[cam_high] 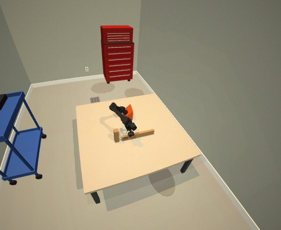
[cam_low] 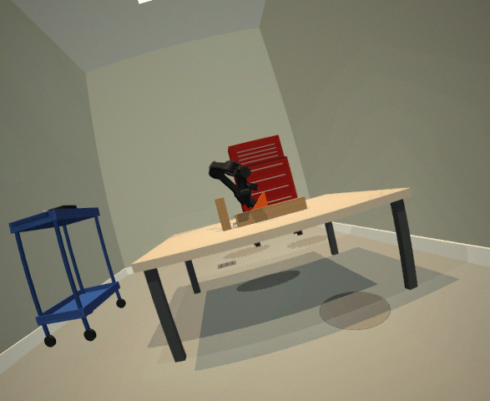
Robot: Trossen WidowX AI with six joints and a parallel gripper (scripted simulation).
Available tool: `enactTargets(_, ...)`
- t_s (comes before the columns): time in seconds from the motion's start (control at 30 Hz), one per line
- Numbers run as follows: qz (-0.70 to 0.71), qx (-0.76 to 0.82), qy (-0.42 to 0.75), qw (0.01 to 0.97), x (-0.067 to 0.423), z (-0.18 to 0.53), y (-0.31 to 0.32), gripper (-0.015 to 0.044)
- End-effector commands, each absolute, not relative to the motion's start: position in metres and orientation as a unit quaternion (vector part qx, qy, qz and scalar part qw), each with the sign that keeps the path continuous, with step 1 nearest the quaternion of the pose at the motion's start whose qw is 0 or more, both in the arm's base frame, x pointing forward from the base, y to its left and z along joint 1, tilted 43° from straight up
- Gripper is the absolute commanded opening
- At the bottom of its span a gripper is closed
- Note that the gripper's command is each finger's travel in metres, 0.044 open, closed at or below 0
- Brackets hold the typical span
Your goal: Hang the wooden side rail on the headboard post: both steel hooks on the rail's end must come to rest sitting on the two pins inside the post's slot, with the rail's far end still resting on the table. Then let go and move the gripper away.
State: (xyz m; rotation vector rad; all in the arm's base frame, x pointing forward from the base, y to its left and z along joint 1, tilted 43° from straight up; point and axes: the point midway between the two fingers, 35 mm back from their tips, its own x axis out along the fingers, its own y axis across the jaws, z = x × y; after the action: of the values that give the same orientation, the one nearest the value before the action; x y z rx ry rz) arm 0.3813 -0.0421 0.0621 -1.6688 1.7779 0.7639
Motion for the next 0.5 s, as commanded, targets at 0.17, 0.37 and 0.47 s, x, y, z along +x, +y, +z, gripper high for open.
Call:
enactTargets(0.17, 0.286, -0.626, 0.667, 0.286, 0.381, 0.051, -0.053, 0.0440)
enactTargets(0.37, 0.286, -0.626, 0.667, 0.286, 0.381, 0.044, -0.060, 0.0440)
enactTargets(0.47, 0.286, -0.626, 0.667, 0.286, 0.381, 0.040, -0.063, 0.0440)
